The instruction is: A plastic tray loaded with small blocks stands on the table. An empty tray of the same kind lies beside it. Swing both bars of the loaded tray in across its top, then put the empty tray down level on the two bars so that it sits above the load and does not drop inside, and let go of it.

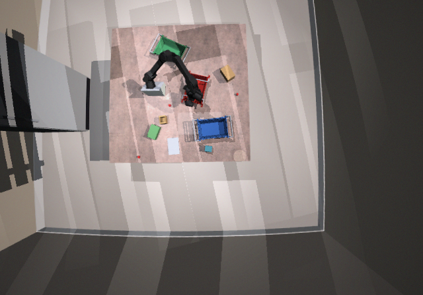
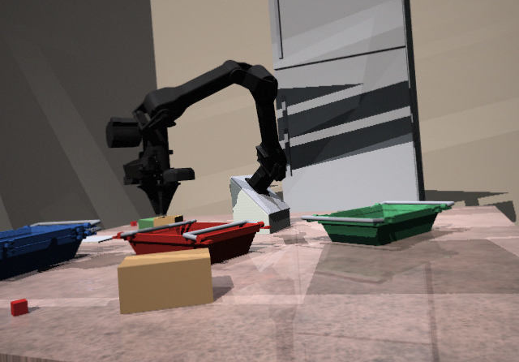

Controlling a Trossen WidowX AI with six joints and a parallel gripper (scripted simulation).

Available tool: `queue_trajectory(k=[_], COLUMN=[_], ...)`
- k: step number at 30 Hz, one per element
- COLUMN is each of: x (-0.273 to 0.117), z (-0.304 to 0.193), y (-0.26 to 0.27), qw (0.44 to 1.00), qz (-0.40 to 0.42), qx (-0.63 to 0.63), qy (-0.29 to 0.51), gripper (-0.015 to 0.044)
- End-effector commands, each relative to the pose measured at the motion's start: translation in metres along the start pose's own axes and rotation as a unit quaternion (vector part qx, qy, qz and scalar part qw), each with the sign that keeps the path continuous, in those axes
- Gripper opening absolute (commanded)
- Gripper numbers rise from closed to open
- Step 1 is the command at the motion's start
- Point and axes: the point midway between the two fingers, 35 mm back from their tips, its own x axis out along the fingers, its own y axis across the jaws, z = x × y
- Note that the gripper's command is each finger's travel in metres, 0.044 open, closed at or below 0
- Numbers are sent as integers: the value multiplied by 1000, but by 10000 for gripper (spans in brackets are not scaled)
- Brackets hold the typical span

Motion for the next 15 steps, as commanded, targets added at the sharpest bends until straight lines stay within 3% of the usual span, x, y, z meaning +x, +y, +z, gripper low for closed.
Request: queue_trajectory(k=[1,13,15], x=[0,0,0], z=[0,0,0], y=[0,0,0], qw=[1000,1000,1000], qz=[0,0,0], qx=[0,0,0], qy=[0,0,0], gripper=[85,85,32])
